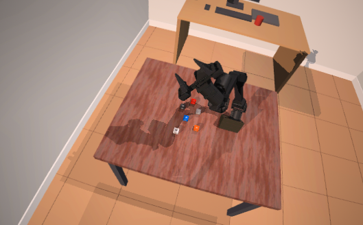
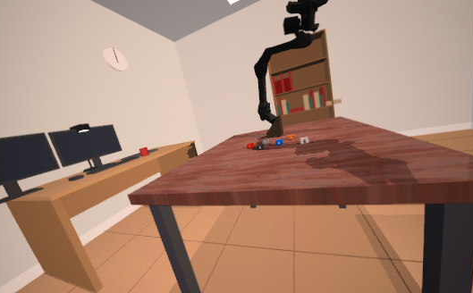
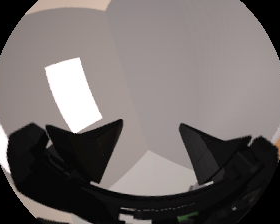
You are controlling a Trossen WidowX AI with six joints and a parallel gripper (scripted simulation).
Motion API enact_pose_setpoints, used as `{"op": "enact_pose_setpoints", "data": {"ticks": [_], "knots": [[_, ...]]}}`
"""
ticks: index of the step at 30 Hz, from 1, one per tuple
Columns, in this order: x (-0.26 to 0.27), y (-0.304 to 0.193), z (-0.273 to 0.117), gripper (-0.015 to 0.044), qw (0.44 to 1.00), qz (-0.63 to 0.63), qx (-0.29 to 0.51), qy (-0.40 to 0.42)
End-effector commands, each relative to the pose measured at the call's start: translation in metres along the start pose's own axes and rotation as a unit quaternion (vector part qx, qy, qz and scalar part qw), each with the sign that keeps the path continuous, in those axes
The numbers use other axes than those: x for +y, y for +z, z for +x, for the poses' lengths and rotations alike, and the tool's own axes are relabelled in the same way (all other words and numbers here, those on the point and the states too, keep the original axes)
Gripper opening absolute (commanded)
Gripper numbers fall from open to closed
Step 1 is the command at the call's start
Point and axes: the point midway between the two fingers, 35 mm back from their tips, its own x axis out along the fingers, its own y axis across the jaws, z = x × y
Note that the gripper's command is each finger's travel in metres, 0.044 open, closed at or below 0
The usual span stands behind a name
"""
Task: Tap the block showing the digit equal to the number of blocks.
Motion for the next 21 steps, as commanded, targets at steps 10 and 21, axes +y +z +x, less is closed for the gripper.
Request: {"op": "enact_pose_setpoints", "data": {"ticks": [10, 21], "knots": [[-0.134, 0.079, 0.021, 0.0400, 0.940, -0.207, 0.099, -0.253], [-0.238, 0.204, -0.058, 0.0400, 0.763, -0.346, 0.223, -0.498]]}}
